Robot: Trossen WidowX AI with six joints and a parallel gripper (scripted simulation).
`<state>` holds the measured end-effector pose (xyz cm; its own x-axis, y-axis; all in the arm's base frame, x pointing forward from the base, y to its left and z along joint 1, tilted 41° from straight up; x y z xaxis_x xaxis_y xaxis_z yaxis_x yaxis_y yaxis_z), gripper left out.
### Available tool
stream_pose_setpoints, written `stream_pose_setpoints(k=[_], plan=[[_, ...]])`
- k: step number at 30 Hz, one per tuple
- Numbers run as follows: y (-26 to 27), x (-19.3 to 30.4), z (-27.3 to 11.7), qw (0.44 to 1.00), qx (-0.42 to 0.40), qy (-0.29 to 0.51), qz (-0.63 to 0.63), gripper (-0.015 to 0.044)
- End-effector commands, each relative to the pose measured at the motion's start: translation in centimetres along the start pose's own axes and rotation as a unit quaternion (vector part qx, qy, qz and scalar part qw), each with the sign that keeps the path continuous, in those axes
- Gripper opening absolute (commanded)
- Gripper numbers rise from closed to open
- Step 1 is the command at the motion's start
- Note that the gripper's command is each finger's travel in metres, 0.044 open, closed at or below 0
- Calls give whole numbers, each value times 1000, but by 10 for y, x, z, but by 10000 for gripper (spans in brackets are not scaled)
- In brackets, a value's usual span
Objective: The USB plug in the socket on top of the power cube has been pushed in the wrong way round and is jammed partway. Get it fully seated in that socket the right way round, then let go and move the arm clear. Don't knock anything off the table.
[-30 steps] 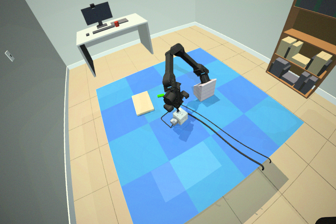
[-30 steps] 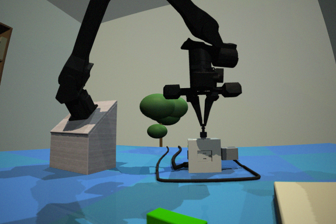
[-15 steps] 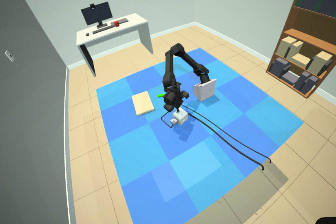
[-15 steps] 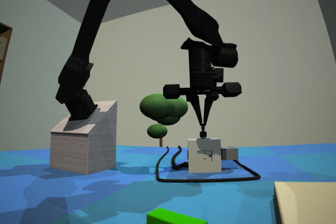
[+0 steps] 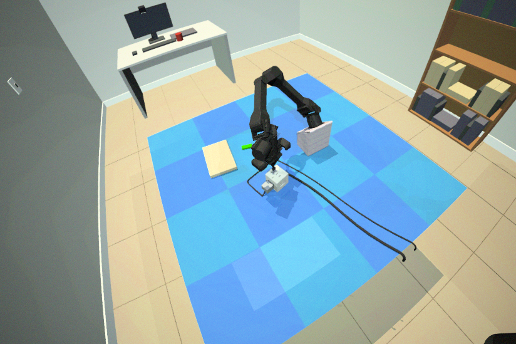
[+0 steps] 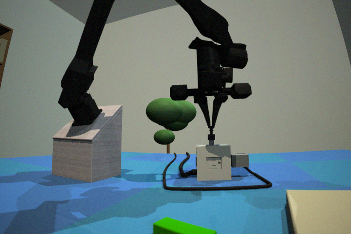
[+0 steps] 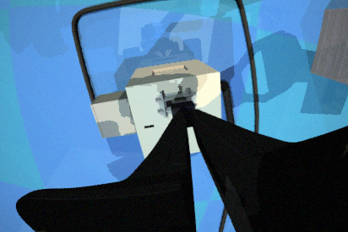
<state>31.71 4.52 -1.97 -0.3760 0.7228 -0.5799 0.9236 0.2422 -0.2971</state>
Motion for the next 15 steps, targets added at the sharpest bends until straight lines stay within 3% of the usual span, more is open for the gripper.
stream_pose_setpoints(k=[1, 15], plan=[[1, -1, -6, 1000, -4, 2, 4, 0], [1, -1, -15, 1000, -4, 2, 4, 0]])
Point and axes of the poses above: the point midway between the two fingers, 35 mm back from their tips, its own z axis out along the fingers, its own y axis across the jaws, x = y × z, the point moved 3 cm from there along -z, back along the fingers, and after that the axes turned 13 degrees about -z, right-handed, at the moved point
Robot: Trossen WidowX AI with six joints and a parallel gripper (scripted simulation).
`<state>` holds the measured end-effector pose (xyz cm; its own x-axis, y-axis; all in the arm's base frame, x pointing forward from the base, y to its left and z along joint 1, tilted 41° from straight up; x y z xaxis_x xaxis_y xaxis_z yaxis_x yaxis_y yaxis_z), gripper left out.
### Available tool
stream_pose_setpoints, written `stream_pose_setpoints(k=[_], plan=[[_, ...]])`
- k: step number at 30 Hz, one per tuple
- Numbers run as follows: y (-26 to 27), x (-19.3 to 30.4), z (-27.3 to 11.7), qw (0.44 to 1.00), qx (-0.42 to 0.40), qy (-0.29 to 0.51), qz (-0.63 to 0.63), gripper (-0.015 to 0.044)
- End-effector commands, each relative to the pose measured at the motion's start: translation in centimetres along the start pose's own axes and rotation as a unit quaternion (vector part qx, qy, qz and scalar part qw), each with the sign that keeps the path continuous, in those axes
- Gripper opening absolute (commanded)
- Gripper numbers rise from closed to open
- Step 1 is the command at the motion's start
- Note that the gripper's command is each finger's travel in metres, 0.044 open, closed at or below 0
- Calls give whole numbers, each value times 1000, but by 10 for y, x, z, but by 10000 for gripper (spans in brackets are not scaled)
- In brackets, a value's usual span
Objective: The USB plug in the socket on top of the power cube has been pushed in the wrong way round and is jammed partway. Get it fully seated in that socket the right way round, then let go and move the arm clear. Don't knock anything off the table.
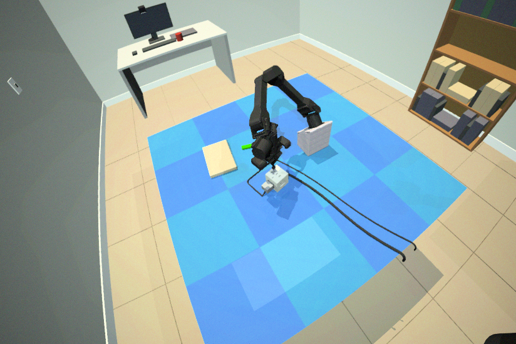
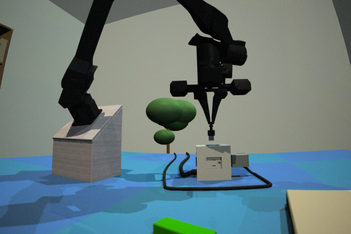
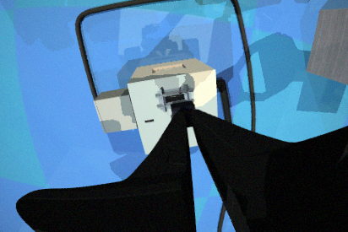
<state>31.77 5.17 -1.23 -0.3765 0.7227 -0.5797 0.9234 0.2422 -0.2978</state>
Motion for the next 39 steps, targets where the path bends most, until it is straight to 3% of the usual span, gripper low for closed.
stream_pose_setpoints(k=[1, 19, 39], plan=[[1, -1, -6, 1000, -5, 2, 5, 0], [1, -1, -10, 1000, -3, 1, -10, 0], [1, 0, -9, 964, -1, 0, -264, 0]])
Point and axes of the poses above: the point midway between the two fingers, 35 mm back from their tips, its own z axis out along the fingers, its own y axis across the jaws, x = y × z, the point moved 3 cm from there along -z, back along the fingers, and after that the axes turned 13 degrees about -z, right-handed, at the moved point
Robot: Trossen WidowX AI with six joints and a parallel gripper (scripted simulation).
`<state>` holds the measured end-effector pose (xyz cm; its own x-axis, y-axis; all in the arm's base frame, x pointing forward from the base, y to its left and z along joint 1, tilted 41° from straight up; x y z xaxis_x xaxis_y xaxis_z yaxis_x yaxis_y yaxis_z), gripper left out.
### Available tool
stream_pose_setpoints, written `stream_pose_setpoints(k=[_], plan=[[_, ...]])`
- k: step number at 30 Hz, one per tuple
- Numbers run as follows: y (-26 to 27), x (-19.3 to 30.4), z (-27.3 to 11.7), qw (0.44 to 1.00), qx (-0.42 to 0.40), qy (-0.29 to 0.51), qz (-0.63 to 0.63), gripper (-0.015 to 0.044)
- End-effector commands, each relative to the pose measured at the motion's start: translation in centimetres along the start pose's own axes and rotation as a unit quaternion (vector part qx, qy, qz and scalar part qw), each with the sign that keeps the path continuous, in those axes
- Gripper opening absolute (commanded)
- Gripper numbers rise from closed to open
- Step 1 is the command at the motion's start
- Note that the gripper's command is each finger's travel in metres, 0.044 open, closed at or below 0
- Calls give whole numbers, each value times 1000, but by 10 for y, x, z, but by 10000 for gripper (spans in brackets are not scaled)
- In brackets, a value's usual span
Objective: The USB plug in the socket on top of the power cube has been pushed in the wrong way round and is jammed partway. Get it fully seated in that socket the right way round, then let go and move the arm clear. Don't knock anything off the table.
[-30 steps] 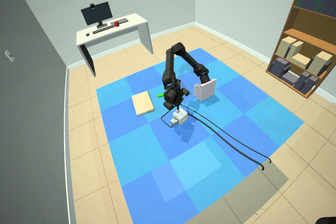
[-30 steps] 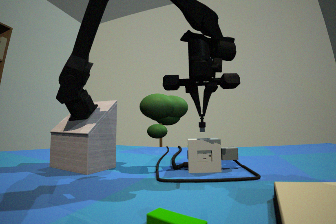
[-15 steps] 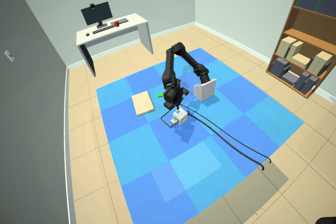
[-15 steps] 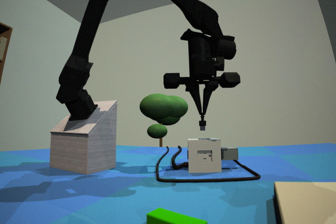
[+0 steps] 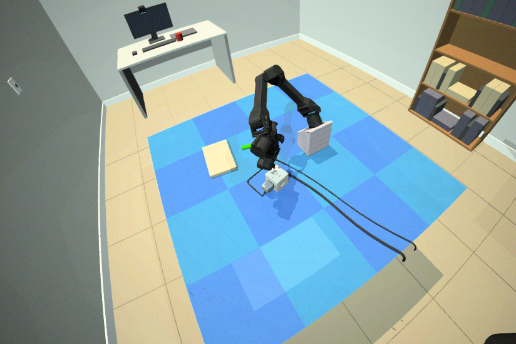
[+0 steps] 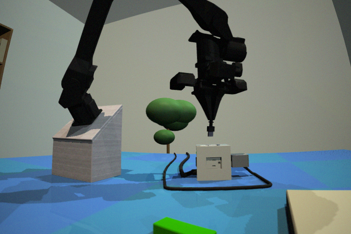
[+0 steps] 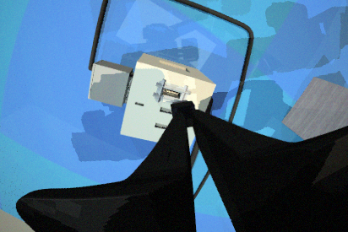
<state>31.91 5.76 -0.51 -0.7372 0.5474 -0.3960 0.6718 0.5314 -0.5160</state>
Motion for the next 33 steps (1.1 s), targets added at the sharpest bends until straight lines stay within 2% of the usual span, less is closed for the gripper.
stream_pose_setpoints(k=[1, 17, 33], plan=[[0, 0, 0, 998, 0, 0, -58, 0], [0, 0, 0, 964, 0, 0, -265, 0], [0, 0, 0, 888, 0, 0, -459, 0]])
Point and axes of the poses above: the point midway between the two fingers, 35 mm back from their tips, its own z axis out along the fingers, its own y axis across the jaws, x = y × z, the point moved 3 cm from there along -z, back along the fingers, and after that the axes turned 13 degrees about -z, right-handed, at the moved point
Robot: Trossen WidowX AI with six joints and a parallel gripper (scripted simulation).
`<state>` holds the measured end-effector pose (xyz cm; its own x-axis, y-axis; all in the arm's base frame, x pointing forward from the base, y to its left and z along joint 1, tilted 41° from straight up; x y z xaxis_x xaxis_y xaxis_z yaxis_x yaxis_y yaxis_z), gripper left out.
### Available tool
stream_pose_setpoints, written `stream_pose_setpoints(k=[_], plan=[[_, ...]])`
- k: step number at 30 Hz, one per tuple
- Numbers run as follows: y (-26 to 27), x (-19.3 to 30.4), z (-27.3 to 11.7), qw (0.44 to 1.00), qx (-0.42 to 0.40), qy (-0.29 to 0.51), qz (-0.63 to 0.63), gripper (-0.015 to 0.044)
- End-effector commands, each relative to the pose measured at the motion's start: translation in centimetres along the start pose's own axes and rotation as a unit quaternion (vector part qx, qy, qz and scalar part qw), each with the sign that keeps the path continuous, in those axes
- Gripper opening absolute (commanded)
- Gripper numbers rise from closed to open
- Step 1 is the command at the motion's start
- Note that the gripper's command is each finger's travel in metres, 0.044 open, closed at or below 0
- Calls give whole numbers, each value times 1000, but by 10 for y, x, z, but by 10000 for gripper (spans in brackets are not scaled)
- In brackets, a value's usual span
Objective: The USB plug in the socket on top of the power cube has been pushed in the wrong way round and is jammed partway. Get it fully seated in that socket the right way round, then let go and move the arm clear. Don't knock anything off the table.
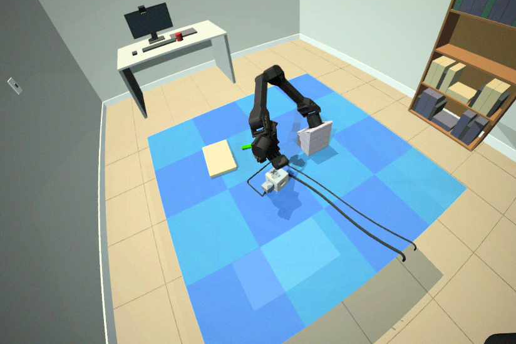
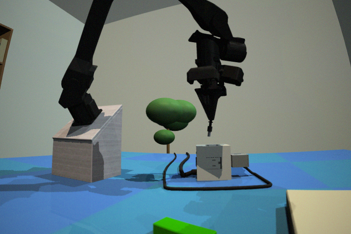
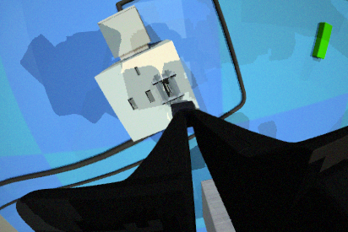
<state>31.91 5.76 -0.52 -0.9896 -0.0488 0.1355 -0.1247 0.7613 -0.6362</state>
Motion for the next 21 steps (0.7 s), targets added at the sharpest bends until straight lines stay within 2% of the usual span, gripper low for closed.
stream_pose_setpoints(k=[1, 21], plan=[[0, 0, 0, 998, 0, 0, -58, 0], [0, 0, 0, 949, 0, 0, -315, 0]])
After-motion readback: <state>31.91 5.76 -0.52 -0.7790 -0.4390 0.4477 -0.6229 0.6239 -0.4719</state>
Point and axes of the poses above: the point midway between the two fingers, 35 mm back from their tips, its own z axis out along the fingers, its own y axis across the jaws, x = y × z, the point moved 3 cm from there along -z, back along the fingers, and after that the axes turned 13 degrees about -z, right-handed, at the moved point
